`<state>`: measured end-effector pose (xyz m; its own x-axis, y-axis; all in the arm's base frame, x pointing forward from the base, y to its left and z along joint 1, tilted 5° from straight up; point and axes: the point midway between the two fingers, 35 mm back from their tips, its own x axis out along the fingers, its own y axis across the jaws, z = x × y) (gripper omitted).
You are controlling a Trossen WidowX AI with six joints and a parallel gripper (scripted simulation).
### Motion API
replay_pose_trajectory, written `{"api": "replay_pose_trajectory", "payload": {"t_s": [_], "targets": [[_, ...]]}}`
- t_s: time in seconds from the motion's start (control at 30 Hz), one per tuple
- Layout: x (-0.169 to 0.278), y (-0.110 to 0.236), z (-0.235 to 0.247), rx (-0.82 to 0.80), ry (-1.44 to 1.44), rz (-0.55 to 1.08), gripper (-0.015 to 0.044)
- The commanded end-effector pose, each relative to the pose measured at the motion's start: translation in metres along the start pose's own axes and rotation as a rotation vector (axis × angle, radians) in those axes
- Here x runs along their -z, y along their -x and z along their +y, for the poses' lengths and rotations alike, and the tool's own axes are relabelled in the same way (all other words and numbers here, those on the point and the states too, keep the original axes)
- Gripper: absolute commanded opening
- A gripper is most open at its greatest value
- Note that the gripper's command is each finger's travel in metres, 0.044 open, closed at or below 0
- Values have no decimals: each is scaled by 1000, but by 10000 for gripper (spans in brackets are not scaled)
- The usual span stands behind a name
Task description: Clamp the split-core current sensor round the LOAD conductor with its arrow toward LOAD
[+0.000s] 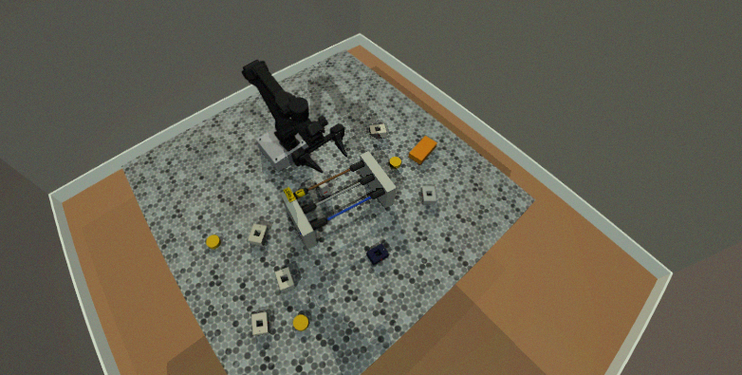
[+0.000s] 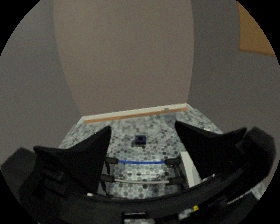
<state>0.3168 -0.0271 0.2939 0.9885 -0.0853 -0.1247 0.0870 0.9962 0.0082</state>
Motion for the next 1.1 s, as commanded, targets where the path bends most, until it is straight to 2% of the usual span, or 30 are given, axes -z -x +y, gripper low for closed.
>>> {"api": "replay_pose_trajectory", "payload": {"t_s": [0.0,0.13,0.47,1.07], "targets": [[44,7,-48,162,-40,279,440],[82,34,-84,294,-101,534,440],[128,102,-113,472,-280,923,440],[129,104,-114,475,-286,931,440]]}}
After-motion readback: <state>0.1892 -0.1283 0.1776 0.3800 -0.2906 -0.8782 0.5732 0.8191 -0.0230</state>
